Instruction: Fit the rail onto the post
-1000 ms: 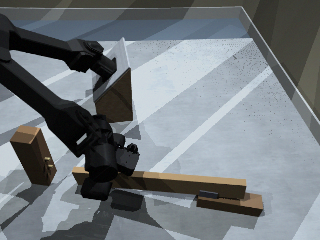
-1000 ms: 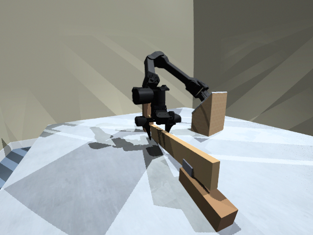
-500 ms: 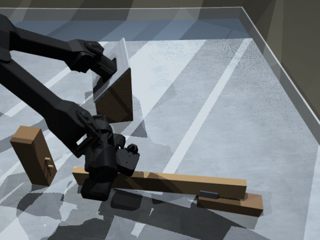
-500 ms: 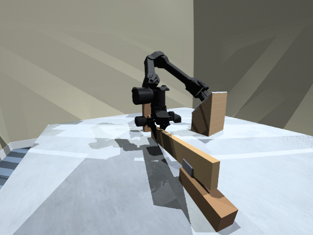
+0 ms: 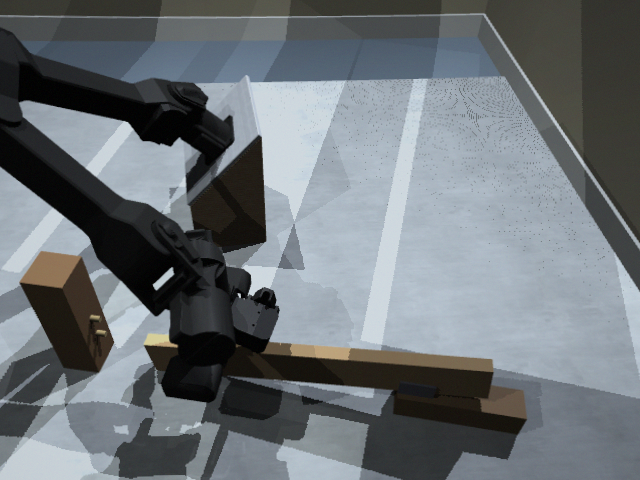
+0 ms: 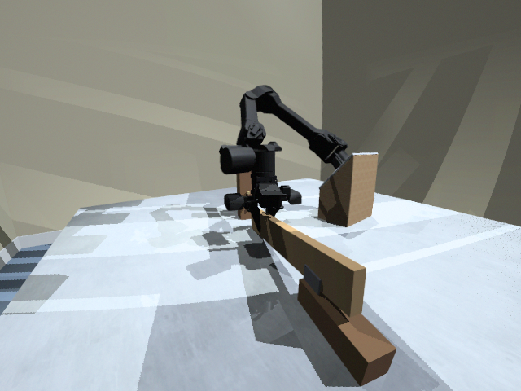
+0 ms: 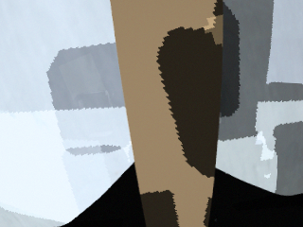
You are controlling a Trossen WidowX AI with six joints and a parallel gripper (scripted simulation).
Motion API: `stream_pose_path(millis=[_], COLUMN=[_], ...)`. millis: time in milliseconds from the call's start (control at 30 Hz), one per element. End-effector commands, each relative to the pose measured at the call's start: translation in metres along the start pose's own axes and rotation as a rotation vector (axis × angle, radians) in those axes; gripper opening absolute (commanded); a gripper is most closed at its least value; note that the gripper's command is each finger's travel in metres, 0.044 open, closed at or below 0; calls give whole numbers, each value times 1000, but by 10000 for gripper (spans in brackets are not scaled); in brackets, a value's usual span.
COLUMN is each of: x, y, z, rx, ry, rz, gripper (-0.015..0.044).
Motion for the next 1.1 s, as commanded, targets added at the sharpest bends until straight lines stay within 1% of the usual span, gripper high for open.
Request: stream_pose_path(millis=[0, 1067], x=[2, 18], y=[0, -2], z=[0, -1], rx=[1, 1], ry=[3, 2], rz=[1, 1], gripper=[0, 0])
Point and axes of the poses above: the point midway between the two fingers, 35 mm back from their tips, its own x axis back along the fingers, its own y axis across the jaws, z = x × y, the point moved 1 cm from there along x, back along the fingers, and after that the axes turned 9 degrees about -x, right-handed, at the moved point
